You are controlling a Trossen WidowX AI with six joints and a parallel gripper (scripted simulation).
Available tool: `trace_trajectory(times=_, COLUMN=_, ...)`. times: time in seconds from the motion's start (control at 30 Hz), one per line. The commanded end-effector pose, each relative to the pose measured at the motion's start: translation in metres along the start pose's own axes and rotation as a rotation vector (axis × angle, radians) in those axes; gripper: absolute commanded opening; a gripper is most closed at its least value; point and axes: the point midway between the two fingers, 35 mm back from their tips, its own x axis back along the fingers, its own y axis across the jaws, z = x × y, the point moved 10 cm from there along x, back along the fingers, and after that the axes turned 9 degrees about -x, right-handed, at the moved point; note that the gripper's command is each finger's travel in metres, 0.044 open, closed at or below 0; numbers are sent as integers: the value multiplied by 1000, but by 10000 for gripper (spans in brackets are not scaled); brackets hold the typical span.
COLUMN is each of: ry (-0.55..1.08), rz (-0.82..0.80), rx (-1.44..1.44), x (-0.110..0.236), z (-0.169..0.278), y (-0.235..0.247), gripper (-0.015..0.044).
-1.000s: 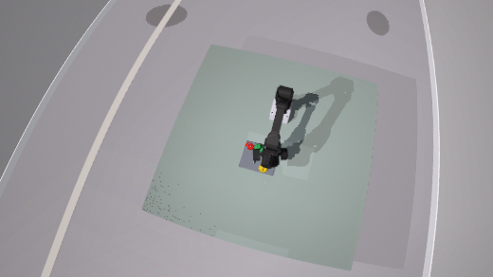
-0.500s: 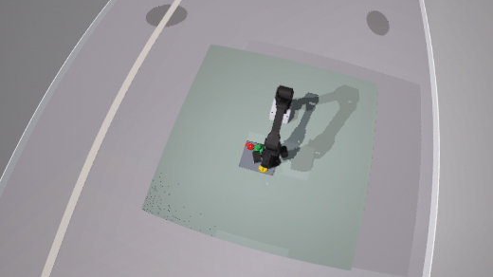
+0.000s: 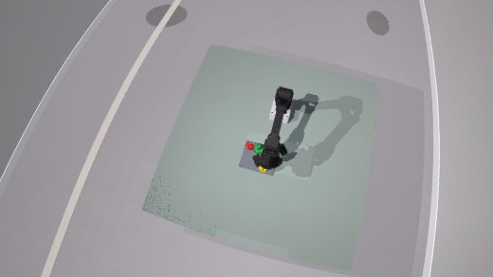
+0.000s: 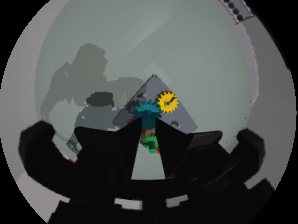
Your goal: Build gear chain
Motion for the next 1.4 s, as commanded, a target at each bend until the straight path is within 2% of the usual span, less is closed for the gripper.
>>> trace_trajectory(times=0.0, ry=0, rz=-3, rx=21, x=-6, z=0, y=0, gripper=0)
trace_trajectory(times=0.53, ry=0, rz=-3, rx=-240, x=-30, z=0, y=1, gripper=0)
trace_trajectory(times=0.7, ry=0, rz=-3, rx=-331, x=-29, z=1, y=0, gripper=0)
trace_trajectory(times=1.37, ry=0, rz=-3, rx=12, x=-34, z=1, y=1, gripper=0)
